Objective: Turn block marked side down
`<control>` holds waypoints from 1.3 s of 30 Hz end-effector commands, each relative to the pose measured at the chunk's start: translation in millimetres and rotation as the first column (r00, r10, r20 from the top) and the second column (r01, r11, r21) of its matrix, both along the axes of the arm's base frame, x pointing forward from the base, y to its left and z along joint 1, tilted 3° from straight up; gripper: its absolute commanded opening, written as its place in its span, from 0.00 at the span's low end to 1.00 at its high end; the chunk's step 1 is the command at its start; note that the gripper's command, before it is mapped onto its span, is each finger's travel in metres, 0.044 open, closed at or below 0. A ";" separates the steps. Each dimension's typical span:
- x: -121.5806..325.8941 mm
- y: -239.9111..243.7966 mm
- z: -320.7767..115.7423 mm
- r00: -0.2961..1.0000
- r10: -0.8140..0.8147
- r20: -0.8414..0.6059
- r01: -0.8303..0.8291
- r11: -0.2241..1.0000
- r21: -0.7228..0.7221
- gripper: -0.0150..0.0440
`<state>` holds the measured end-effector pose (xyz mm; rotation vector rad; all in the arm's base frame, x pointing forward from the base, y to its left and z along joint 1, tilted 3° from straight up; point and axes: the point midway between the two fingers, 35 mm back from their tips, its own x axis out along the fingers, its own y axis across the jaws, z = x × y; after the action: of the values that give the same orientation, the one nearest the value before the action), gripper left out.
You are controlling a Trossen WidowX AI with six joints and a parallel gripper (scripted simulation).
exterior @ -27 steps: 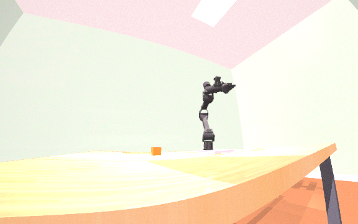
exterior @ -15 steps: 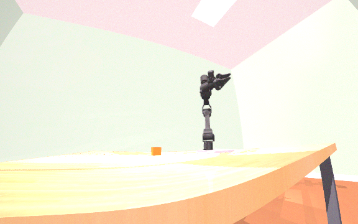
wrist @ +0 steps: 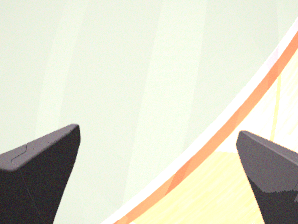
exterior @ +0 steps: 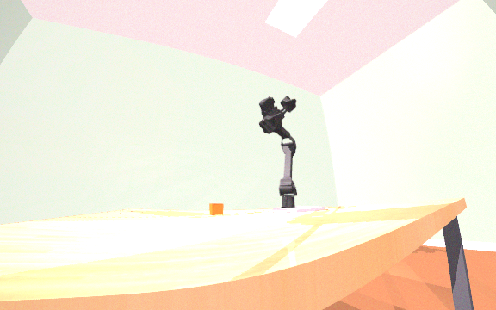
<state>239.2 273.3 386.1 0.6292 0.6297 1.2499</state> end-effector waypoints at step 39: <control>145.1 -332.0 -274.5 0.705 -0.680 -0.200 -0.041 0.242 -0.969 1.00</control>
<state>386.4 -59.0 131.8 0.0793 1.5109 -0.0113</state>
